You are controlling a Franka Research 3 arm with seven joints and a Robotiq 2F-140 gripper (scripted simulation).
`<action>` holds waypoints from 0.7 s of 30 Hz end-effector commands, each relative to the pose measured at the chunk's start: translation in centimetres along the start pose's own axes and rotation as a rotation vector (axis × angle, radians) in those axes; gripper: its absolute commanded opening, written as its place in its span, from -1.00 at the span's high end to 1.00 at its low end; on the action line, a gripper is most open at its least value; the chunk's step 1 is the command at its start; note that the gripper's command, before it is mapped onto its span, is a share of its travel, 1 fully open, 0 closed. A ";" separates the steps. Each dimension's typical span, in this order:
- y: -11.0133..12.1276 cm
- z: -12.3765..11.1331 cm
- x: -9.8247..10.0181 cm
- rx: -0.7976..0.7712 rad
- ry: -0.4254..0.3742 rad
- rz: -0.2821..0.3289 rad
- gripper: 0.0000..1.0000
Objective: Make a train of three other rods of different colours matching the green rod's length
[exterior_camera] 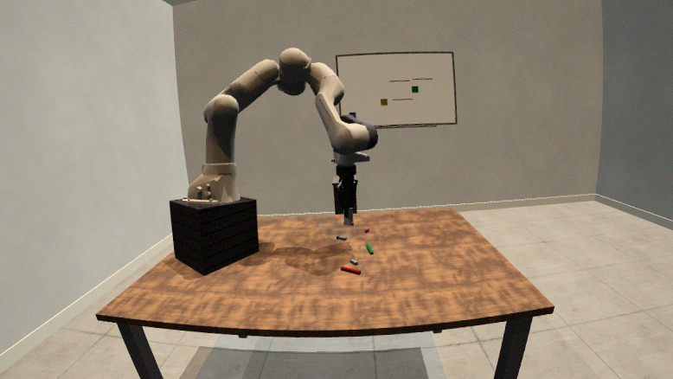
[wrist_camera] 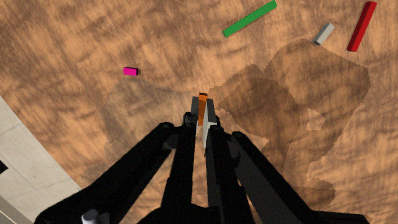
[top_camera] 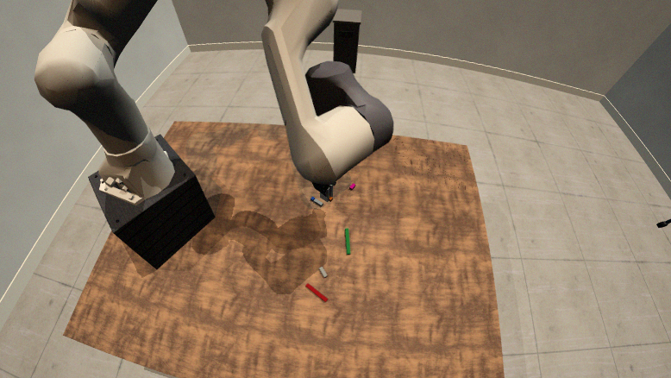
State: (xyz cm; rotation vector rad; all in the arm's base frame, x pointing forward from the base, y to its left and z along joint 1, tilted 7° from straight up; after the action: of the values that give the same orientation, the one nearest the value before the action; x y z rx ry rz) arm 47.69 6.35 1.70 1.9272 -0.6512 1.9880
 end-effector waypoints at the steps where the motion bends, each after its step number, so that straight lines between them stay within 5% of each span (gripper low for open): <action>1: -0.1 0.4 -0.8 0.022 0.014 0.003 0.94; 11: 0.0 0.5 -4.8 0.022 0.014 0.003 0.94; 21: 0.0 0.5 -5.7 0.022 0.014 0.003 0.94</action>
State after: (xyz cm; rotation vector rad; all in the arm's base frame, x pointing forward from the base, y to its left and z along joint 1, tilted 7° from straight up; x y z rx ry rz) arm 48.19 6.76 -3.84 1.9259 -0.6457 1.9973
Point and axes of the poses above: the point where the finger pads meet when closed, its own x axis back along the fingers, its own y axis across the jaws, z = x × y, the point moved 9 cm from there along x, back along the fingers, and after that the axes turned 3 degrees about x, right-handed, at the moved point
